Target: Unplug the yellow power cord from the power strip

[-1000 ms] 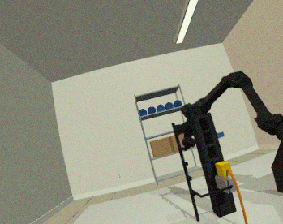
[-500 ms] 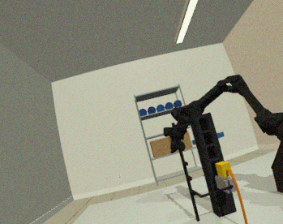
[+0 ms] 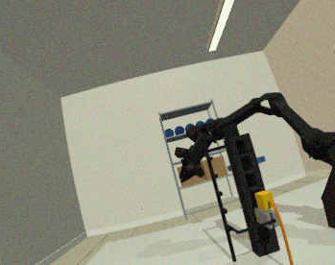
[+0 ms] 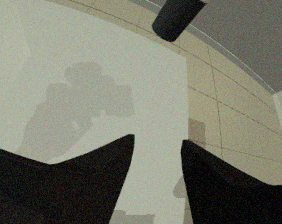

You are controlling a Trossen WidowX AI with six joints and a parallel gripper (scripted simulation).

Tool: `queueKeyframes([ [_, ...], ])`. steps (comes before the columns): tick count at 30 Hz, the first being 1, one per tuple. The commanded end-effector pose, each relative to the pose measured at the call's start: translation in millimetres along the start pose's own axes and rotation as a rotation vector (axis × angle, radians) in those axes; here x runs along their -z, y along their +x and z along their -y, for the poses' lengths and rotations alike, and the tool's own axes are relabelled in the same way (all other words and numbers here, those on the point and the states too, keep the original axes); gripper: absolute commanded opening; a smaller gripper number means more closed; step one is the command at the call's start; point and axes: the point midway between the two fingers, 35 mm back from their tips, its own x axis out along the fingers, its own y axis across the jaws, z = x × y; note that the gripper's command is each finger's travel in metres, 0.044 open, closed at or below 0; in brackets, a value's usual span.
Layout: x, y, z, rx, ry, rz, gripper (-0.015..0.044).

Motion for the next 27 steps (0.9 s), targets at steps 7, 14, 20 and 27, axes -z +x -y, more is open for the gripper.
queueKeyframes([
  [7, -70.9, -6.5, -60.6, -0.129, -0.102, 0.149, 0.016],
  [14, -119.3, -23.9, -104.1, -0.209, -0.178, 0.256, 0.016],
  [20, -156.6, -45.2, -141.8, -0.272, -0.247, 0.344, 0.016],
  [27, -191.4, -74.2, -183.9, -0.34, -0.327, 0.435, 0.016],
])
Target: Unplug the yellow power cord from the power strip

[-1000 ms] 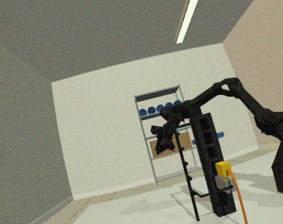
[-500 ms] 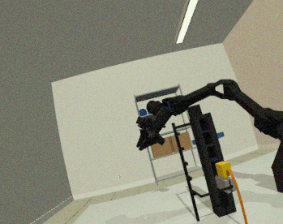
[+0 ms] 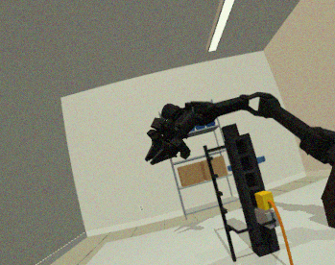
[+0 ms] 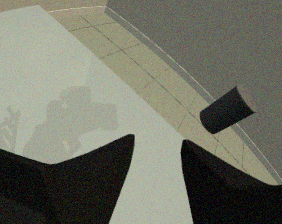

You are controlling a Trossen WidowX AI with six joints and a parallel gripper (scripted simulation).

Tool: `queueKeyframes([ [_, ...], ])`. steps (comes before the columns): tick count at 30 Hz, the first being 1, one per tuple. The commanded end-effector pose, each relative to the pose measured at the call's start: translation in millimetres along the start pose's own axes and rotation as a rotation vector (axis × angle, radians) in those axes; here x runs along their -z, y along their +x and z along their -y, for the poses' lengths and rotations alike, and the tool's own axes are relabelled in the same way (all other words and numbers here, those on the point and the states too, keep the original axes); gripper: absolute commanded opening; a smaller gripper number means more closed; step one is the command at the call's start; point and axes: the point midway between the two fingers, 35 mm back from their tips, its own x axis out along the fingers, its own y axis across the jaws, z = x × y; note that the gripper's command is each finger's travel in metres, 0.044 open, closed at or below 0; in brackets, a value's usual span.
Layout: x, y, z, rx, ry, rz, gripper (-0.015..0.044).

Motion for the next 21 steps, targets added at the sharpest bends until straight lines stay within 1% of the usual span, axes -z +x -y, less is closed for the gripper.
queueKeyframes([
  [1, -24.9, 1.3, -20.8, -0.044, -0.048, 0.043, 0.016],
  [3, -39.2, 0.1, -31.1, -0.063, -0.072, 0.068, 0.016],
  [5, -44.9, -4.0, -29.0, -0.056, -0.054, 0.088, 0.016],
  [8, -64.6, -17.3, -27.2, -0.046, 0.001, 0.153, 0.016],
  [14, -77.6, -9.4, -128.7, -0.291, -0.084, 0.054, 0.016],
  [21, -56.9, -16.7, -233.2, -0.554, -0.267, -0.136, 0.016],
])
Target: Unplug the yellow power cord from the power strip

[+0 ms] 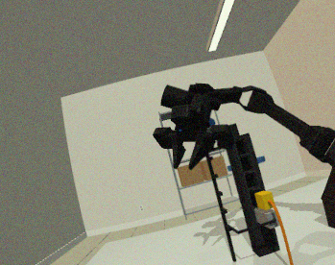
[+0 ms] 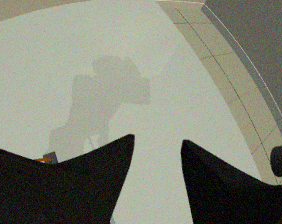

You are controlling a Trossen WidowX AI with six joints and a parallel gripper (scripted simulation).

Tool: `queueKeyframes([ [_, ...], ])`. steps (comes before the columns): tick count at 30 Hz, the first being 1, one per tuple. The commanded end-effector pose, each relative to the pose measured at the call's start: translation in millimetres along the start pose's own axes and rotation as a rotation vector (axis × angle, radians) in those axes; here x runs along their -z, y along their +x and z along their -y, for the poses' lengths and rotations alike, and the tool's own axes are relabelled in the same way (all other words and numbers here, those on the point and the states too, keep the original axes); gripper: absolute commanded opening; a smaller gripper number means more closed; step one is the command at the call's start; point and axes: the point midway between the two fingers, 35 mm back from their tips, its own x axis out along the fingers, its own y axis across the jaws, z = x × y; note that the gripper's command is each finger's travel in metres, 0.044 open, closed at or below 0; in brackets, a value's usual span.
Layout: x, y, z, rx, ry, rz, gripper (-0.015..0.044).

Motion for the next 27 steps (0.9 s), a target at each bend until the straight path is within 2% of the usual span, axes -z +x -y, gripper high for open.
queueKeyframes([
  [1, 4.8, 14.5, -44.5, -0.115, -0.072, -0.105, 0.016],
  [8, 39.1, 24.2, -146.0, -0.373, -0.322, -0.426, 0.016],
  [11, 55.5, 19.2, -171.3, -0.437, -0.423, -0.547, 0.016],
  [27, 65.2, 14.4, -166.0, -0.441, -0.431, -0.556, 0.016],
])
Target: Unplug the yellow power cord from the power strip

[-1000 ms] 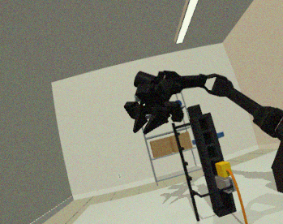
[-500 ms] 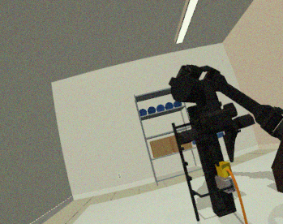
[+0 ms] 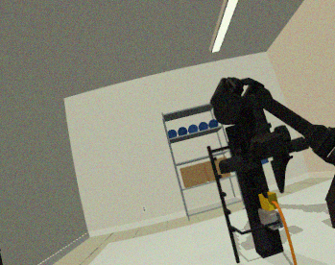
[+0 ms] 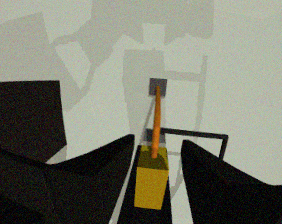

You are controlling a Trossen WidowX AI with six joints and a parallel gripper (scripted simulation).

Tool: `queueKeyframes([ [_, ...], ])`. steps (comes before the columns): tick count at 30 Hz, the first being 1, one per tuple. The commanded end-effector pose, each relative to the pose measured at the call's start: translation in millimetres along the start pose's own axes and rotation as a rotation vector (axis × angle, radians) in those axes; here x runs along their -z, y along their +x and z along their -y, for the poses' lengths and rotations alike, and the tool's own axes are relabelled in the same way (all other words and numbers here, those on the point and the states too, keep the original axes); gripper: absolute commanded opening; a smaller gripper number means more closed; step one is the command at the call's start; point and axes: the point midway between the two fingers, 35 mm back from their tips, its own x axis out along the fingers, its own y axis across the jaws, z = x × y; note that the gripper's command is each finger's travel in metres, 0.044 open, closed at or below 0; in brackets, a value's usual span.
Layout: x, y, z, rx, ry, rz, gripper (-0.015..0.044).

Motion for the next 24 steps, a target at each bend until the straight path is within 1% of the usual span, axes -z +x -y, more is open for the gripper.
queueKeyframes([
  [1, 7.9, -0.1, -0.2, 0.001, -0.002, -0.004, 0.016],
  [17, 33.7, 0.3, -1.1, 0.001, -0.002, -0.006, 0.016],
  [24, 34.7, 2.6, -1.2, 0.001, -0.002, -0.006, 0.016],
])
